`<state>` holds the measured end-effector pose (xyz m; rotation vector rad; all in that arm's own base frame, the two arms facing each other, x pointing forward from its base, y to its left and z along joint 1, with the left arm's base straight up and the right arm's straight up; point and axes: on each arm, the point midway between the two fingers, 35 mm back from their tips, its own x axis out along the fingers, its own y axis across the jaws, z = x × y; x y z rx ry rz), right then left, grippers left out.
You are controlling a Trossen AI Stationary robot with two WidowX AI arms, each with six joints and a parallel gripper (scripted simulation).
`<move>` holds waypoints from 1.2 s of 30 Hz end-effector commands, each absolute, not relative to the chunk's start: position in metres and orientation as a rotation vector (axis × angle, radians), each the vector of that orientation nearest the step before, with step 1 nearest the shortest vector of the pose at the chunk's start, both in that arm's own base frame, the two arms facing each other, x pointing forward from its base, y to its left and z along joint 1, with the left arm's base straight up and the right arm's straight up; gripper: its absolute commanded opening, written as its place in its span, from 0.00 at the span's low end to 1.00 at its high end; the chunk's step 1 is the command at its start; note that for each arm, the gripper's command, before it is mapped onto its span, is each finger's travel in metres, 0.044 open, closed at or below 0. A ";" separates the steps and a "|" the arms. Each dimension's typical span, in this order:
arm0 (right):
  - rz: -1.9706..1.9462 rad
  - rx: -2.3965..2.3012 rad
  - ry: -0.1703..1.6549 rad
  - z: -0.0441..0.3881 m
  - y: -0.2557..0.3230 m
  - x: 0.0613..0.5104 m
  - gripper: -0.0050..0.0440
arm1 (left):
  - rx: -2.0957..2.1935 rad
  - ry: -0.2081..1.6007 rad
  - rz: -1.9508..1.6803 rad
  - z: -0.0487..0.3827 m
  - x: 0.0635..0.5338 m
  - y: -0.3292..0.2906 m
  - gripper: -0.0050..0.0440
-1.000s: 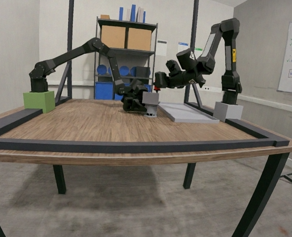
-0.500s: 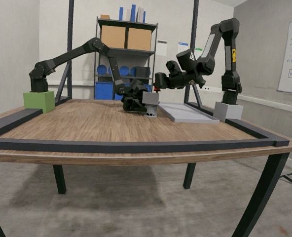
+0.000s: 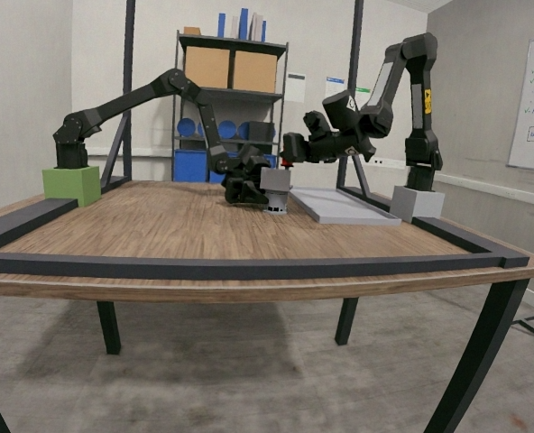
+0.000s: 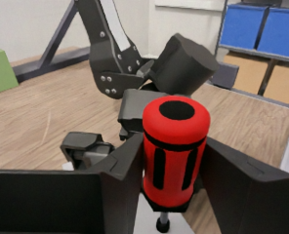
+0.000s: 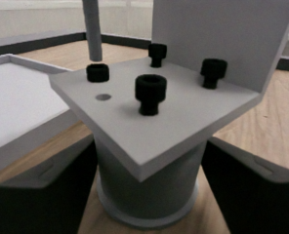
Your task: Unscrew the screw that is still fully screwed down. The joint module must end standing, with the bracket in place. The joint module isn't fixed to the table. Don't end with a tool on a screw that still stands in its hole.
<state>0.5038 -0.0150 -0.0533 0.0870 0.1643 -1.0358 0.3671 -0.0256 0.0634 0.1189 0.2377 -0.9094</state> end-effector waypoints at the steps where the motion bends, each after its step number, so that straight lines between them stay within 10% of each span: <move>1: -1.039 0.112 0.136 -0.039 -0.016 0.510 0.60 | 0.141 0.214 -0.909 0.071 0.370 -0.026 0.38; 36: -1.039 0.112 0.136 -0.039 -0.016 0.510 0.60 | 0.141 0.214 -0.909 0.070 0.370 -0.025 0.38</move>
